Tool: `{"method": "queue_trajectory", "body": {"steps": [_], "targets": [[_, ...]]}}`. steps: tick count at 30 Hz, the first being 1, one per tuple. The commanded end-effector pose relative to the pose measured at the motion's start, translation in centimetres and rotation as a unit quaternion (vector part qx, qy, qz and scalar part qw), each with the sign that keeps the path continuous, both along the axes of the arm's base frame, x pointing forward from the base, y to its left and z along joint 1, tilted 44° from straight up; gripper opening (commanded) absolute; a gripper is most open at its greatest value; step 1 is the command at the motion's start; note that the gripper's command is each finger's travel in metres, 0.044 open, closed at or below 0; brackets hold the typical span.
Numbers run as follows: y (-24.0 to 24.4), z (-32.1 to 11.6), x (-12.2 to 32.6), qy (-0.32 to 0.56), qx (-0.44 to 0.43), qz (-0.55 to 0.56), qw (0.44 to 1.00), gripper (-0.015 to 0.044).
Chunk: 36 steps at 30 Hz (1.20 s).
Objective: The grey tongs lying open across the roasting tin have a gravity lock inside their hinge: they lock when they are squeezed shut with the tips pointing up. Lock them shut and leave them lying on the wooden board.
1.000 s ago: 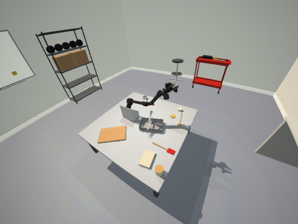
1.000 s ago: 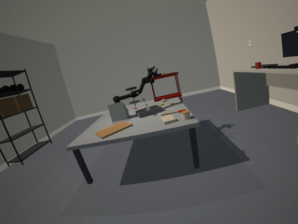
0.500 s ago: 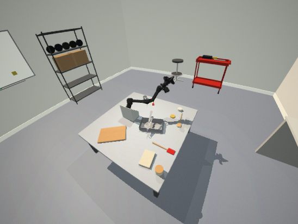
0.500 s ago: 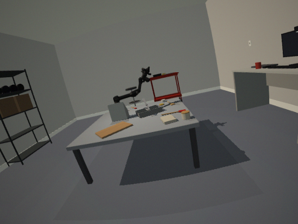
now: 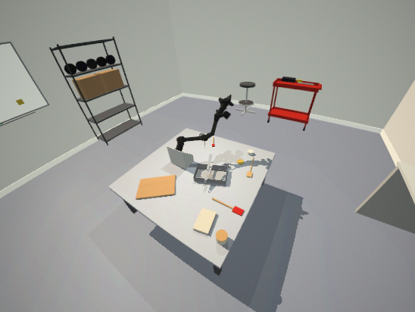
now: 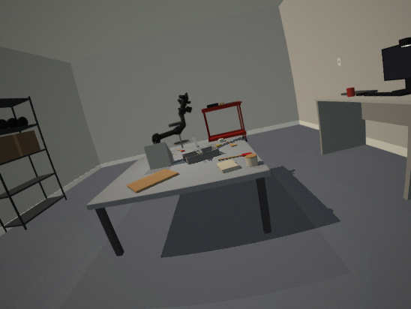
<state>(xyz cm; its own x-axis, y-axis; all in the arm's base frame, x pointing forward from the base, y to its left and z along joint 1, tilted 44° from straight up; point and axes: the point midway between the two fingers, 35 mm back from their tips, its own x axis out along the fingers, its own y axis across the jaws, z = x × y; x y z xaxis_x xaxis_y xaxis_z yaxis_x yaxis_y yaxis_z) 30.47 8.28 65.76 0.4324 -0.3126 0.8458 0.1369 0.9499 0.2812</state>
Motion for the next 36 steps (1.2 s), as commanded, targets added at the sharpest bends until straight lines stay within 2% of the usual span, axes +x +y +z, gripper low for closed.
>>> {"method": "queue_trajectory", "body": {"steps": [1, 5, 10, 20, 29, 36], "targets": [[-0.6, 2.0, -4.9, -0.045, 0.009, 0.006, 0.999, -0.015], [-2.6, 3.3, -10.6, -0.098, 0.049, 0.02, 0.994, -0.015], [-3.8, 4.1, -14.3, -0.126, 0.07, 0.028, 0.989, -0.015], [-13.6, 4.0, -25.4, -0.204, 0.2, 0.06, 0.956, -0.015], [-21.8, 1.7, -28.7, -0.219, 0.292, 0.111, 0.924, -0.015], [-27.5, -0.9, -28.2, -0.203, 0.364, 0.135, 0.899, -0.015]]}}
